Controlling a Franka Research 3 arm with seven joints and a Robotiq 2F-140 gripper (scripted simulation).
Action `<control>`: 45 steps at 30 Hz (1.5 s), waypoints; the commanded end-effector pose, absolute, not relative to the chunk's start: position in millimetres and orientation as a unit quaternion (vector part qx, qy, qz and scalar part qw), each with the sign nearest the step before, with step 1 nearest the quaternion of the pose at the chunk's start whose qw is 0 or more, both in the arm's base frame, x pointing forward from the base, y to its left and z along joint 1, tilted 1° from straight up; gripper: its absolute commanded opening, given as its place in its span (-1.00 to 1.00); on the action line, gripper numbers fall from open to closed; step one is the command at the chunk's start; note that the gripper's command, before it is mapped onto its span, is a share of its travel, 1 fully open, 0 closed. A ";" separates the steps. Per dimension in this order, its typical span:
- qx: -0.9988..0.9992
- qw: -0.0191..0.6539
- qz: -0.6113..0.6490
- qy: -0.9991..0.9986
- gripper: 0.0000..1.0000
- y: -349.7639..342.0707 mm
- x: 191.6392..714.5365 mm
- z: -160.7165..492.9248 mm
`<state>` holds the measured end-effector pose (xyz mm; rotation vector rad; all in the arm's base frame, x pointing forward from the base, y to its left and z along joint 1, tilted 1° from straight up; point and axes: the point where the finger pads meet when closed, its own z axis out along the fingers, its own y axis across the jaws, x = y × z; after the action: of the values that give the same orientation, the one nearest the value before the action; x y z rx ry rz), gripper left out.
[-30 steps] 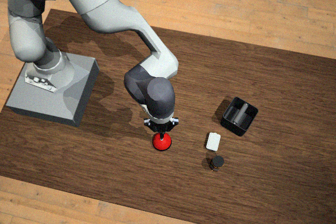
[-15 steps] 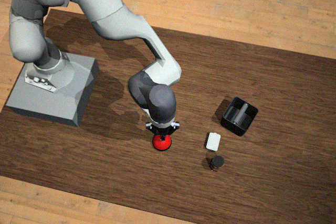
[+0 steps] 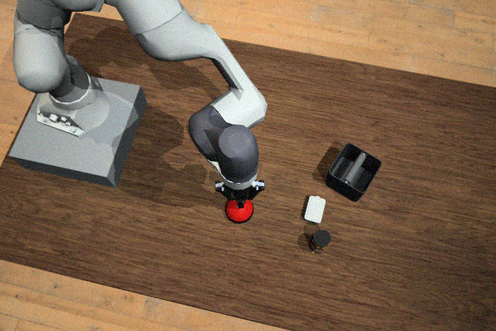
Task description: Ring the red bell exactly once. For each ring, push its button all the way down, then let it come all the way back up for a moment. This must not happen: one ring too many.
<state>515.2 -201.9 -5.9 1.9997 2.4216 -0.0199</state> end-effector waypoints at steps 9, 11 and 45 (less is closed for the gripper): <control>0.635 0.003 -0.006 0.773 -0.80 -202.7 515.9 -3.4; 0.635 0.003 -0.006 0.773 -0.80 -202.6 515.9 4.7; 0.635 0.003 -0.006 0.773 -0.80 -201.8 516.3 67.4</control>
<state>516.8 -201.9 67.4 1.9813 2.4281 -0.0147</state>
